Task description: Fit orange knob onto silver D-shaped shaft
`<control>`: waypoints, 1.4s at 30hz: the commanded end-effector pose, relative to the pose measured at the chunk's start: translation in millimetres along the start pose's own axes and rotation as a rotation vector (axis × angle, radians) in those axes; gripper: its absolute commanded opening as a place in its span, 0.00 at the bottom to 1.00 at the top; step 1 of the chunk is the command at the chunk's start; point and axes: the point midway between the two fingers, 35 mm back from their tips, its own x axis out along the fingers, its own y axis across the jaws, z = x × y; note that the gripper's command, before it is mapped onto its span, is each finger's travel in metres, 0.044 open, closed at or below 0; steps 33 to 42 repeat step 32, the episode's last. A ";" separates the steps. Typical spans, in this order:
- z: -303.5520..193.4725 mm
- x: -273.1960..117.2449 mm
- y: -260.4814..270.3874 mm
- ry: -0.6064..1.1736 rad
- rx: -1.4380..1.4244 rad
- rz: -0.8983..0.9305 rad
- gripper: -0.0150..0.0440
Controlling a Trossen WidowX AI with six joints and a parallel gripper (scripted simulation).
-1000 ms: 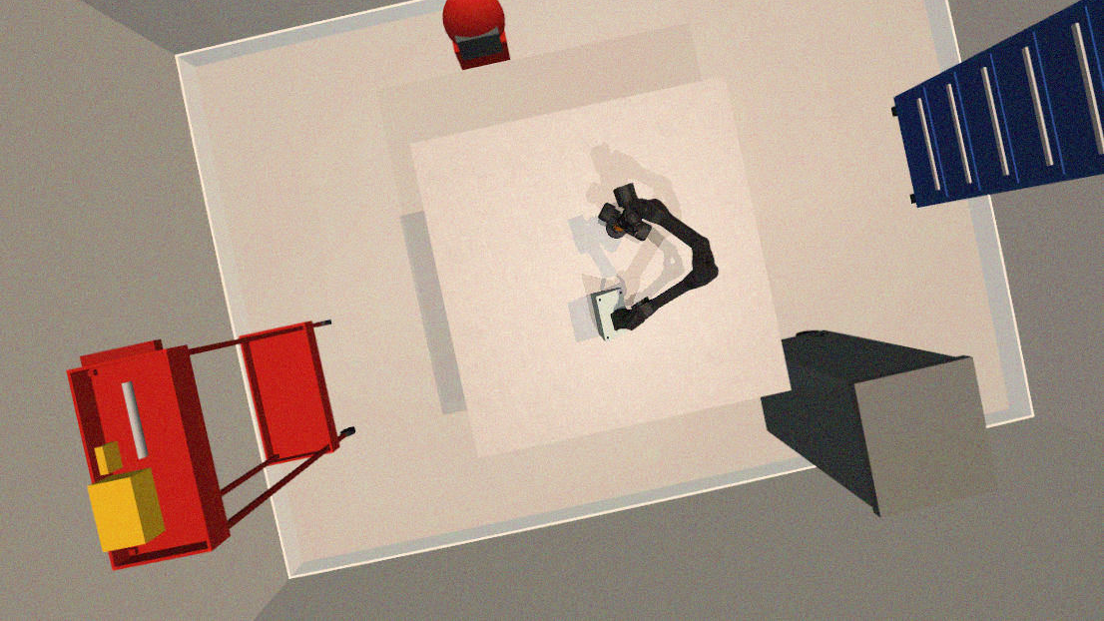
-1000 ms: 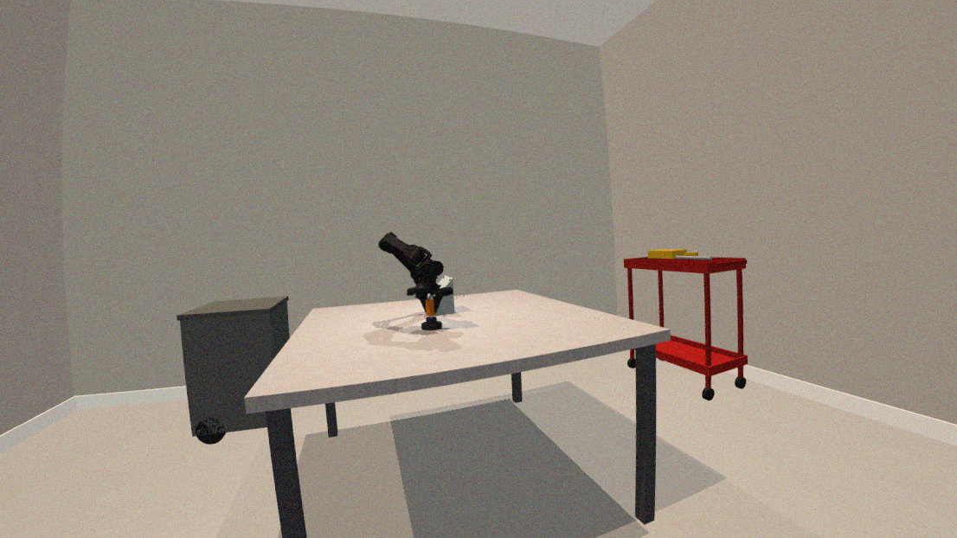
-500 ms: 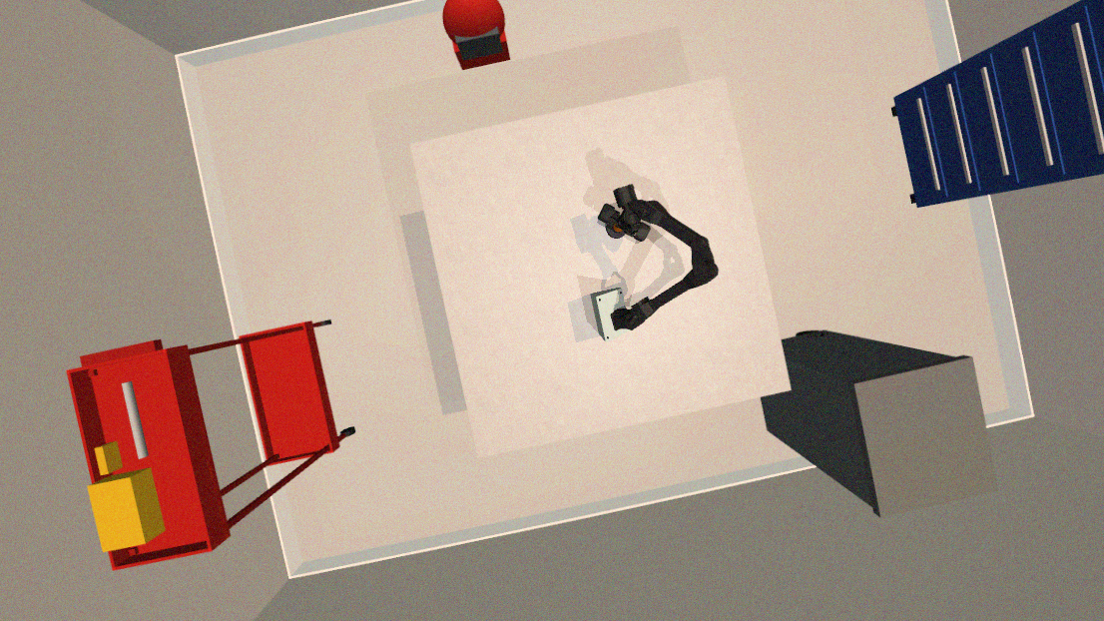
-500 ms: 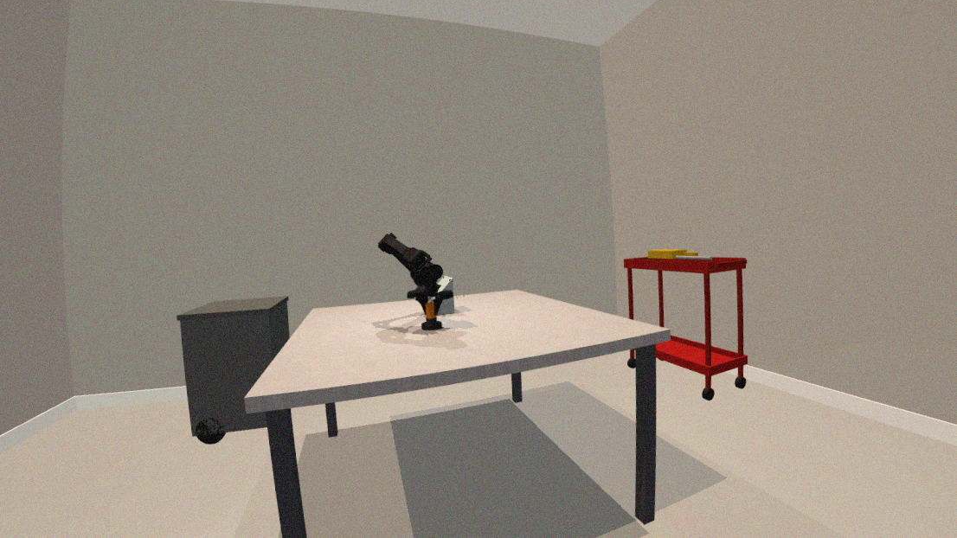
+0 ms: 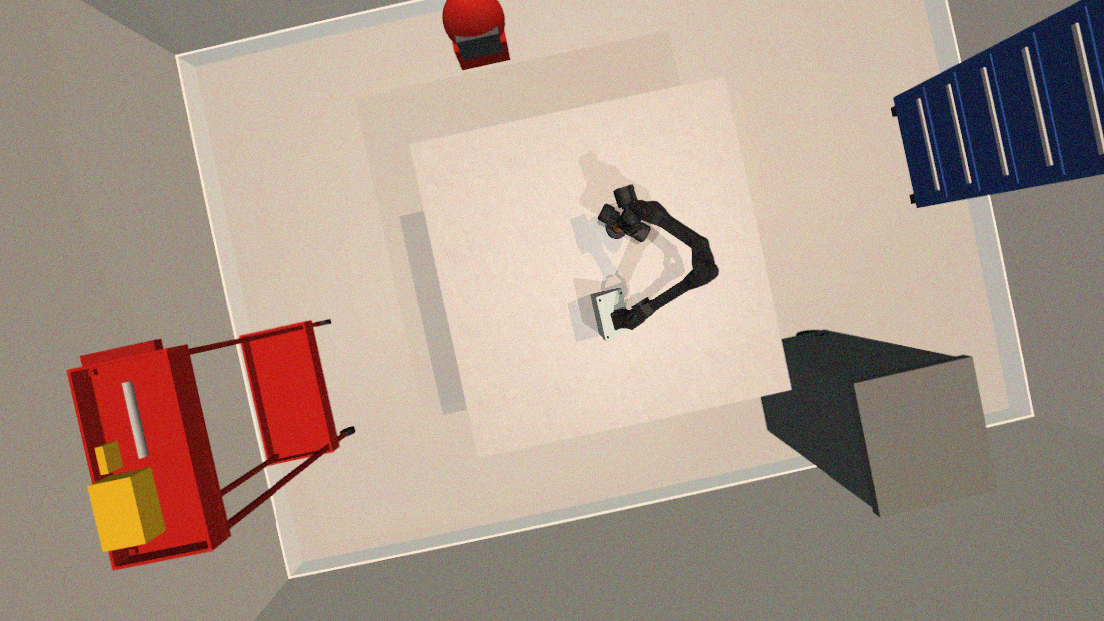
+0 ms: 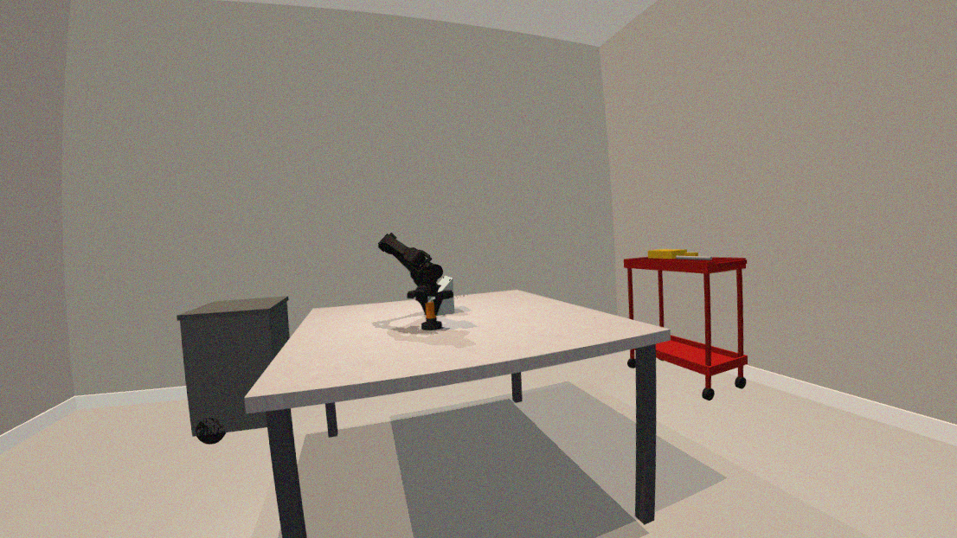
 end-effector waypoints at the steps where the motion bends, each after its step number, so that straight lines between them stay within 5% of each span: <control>1: 0.0 -0.3 0.0 0.000 0.000 0.000 0.70; 8: 0.0 -0.3 0.0 0.000 0.000 0.000 1.00; 17: 0.2 -3.0 0.5 0.000 -0.001 0.001 1.00; 24: -0.6 -93.5 1.3 0.003 -0.002 0.003 1.00; 42: 1.2 -96.1 4.2 0.003 -0.001 0.003 1.00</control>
